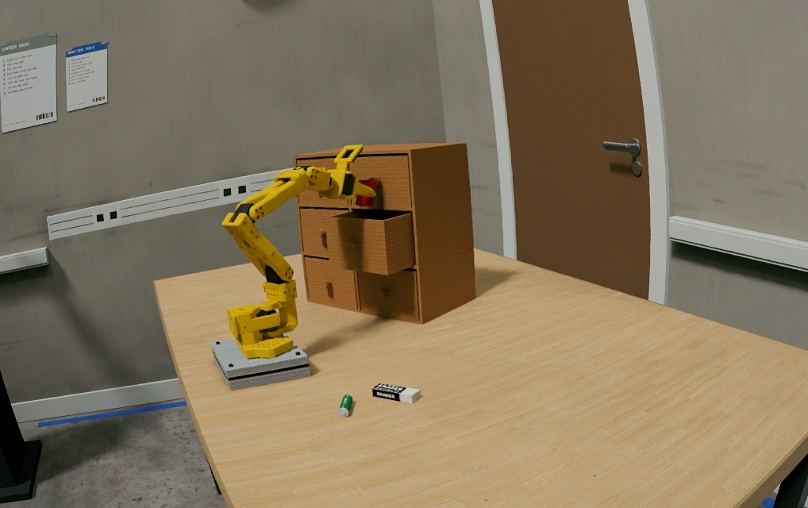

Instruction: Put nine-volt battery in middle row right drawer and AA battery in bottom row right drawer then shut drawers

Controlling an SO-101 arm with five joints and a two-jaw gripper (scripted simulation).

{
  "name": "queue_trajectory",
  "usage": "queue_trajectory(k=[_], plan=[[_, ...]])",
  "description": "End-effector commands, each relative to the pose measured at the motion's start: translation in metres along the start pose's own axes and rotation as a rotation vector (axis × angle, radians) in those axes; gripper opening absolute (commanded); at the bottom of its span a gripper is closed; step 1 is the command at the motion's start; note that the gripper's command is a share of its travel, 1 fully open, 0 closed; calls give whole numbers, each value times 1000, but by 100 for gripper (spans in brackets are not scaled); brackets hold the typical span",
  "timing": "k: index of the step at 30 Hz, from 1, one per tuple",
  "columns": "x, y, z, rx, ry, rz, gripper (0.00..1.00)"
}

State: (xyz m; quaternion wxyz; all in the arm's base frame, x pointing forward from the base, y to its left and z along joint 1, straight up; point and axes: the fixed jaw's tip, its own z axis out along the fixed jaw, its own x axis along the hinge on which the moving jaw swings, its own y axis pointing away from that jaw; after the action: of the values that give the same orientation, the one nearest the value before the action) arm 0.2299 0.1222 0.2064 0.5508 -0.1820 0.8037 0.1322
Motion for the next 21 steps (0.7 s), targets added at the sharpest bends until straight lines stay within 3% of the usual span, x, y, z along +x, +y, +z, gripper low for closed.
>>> queue_trajectory(k=[1,10,17,21], plan=[[-7,-3,-1,10,-19,-1,0],[-7,-3,-1,10,-19,-1,0],[16,-2,8,5,-18,-3,0],[16,-2,8,5,-18,-3,0]])
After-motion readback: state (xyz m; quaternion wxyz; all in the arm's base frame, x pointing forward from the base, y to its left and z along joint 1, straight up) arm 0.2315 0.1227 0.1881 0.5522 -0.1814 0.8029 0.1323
